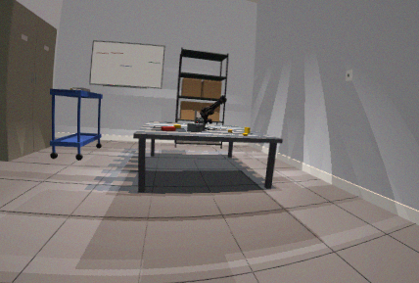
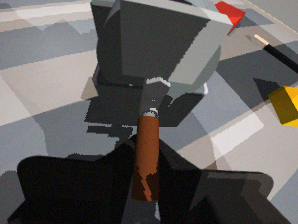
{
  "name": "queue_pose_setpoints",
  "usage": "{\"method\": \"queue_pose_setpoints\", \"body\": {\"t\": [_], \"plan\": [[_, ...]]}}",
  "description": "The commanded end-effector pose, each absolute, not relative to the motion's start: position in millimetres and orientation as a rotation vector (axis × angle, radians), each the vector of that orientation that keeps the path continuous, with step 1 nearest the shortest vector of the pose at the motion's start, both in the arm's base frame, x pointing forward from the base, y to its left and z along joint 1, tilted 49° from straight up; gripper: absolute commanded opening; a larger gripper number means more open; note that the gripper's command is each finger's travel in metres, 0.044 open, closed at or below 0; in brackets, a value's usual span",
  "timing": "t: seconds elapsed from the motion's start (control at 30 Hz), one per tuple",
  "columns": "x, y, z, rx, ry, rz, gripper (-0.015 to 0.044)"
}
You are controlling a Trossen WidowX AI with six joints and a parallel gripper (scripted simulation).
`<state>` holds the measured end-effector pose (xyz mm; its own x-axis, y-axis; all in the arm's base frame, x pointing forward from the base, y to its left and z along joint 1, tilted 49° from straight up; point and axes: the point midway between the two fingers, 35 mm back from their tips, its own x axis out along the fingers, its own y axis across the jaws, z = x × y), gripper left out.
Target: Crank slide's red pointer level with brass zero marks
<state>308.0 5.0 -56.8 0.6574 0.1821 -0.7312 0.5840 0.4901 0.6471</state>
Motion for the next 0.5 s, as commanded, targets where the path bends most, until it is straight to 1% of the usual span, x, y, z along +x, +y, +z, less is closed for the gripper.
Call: {"method": "queue_pose_setpoints", "body": {"t": [0.0,0.47], "plan": [[313.2,9.3,-50.5,1.061,0.84,-0.257,0.0],[314.5,9.9,-47.8,1.061,0.84,-0.257,0.0]]}}
